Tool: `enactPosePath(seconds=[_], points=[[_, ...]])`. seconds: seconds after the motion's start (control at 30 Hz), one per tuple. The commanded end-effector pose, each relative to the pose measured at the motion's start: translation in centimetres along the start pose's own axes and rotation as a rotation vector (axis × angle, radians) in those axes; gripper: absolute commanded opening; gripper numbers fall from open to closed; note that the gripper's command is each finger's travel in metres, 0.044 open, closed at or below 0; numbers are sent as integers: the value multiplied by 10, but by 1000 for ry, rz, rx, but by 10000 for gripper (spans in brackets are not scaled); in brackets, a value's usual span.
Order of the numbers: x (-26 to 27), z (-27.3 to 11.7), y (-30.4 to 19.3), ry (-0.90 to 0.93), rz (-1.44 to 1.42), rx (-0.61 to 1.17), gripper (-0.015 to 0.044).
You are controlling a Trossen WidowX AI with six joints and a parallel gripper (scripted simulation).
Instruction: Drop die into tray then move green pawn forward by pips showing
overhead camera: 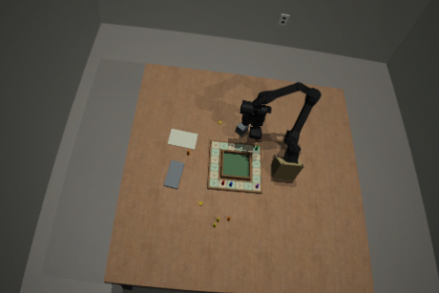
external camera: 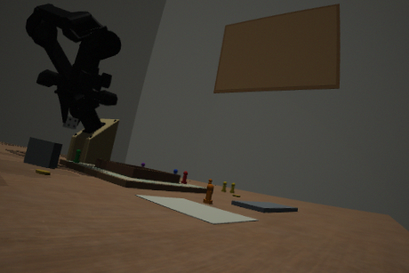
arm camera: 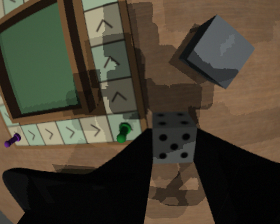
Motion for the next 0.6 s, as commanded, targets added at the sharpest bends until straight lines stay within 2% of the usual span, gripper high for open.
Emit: enactPosePath(seconds=[0.0,0.23,0.57], points=[[0,-16,-2,-14,7,-6,0],[1,-31,-4,-24,-15,-8,0],[26,-25,25,-18,-353,-9,0]])
Point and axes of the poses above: the point midway between the two fingers, 35 mm back from their tips, its own z axis out along the fingers, its own x axis across the jaws, y = z × x, the point moved 8 cm from there along -z, back along the fingers, and after that the axes turned 12 degrees about -z, right-handed, at the moved point
